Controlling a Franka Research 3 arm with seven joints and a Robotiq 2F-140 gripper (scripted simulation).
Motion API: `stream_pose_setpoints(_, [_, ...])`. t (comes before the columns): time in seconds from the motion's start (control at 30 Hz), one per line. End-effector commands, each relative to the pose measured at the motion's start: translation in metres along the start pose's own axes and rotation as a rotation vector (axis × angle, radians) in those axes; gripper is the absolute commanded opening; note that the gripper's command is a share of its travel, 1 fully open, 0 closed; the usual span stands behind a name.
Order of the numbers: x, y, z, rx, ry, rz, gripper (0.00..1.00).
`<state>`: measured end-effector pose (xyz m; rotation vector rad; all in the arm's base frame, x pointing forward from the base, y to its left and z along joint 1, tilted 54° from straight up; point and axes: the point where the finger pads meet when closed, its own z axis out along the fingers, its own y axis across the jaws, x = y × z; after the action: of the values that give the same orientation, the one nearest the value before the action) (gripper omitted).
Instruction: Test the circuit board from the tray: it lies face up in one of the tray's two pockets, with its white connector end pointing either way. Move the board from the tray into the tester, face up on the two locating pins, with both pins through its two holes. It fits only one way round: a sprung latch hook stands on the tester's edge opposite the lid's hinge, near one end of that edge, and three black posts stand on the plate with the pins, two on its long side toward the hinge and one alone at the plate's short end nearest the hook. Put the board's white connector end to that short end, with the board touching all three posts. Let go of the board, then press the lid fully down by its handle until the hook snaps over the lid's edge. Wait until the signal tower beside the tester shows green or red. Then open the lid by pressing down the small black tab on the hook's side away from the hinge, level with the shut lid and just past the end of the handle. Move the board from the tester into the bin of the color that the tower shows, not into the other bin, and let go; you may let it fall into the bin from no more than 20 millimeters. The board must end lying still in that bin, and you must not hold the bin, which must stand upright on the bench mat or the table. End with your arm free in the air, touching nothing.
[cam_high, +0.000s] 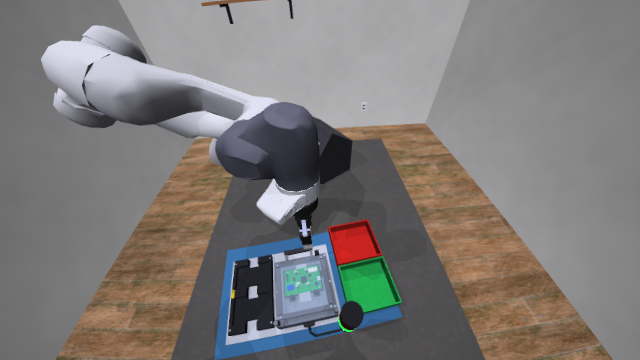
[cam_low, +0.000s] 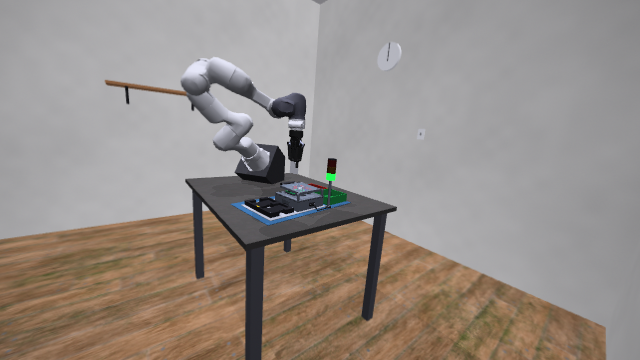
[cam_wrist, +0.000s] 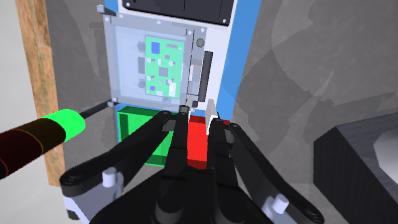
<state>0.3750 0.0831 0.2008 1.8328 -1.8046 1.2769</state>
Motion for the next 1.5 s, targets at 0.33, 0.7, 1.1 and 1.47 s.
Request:
stream_pose_setpoints(0.33, [0.036, 0.002, -0.001, -0.004, -0.014, -0.054, 0.16])
stream_pose_setpoints(0.7, [0.036, 0.002, 0.003, -0.004, -0.014, -0.054, 0.16])
stream_pose_setpoints(1.1, [0.036, 0.002, 0.019, -0.004, -0.014, -0.054, 0.16])
stream_pose_setpoints(1.47, [0.036, 0.002, 0.024, -0.004, -0.014, -0.054, 0.16])
